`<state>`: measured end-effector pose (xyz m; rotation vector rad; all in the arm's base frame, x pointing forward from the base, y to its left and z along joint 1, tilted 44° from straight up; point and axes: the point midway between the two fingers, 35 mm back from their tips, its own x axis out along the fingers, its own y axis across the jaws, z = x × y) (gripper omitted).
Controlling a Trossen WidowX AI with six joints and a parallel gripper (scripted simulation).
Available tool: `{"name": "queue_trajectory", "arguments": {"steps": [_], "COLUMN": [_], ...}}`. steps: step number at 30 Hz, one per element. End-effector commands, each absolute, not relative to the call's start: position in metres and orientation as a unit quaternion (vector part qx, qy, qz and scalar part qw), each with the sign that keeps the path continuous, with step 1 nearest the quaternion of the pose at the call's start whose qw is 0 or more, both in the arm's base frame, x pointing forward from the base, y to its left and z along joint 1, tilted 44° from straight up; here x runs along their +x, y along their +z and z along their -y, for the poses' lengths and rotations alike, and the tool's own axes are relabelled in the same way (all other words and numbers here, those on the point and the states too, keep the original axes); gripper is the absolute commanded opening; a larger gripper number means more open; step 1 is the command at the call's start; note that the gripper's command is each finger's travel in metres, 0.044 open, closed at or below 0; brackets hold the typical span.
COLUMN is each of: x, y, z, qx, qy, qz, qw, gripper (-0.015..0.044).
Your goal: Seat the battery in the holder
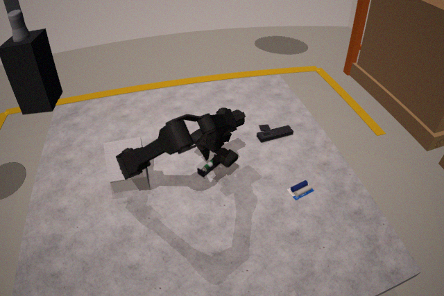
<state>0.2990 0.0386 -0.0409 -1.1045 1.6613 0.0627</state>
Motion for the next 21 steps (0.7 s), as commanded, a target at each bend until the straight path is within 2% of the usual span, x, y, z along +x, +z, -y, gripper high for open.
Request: {"name": "queue_trajectory", "arguments": {"steps": [1,9,10,21], "x": [0.299,0.290,0.290,0.292], "y": [-0.037,0.011,0.011,0.010], "z": [-0.043,-0.088,-0.088,-0.089], "qx": [-0.464,-0.460,-0.460,-0.460], "qy": [0.027,0.027,0.027,0.027], "qz": [-0.700,-0.702,-0.702,-0.702], "qw": [0.542,0.543,0.543,0.543], "gripper": [0.0217,0.0427,0.0440,0.0440]}}
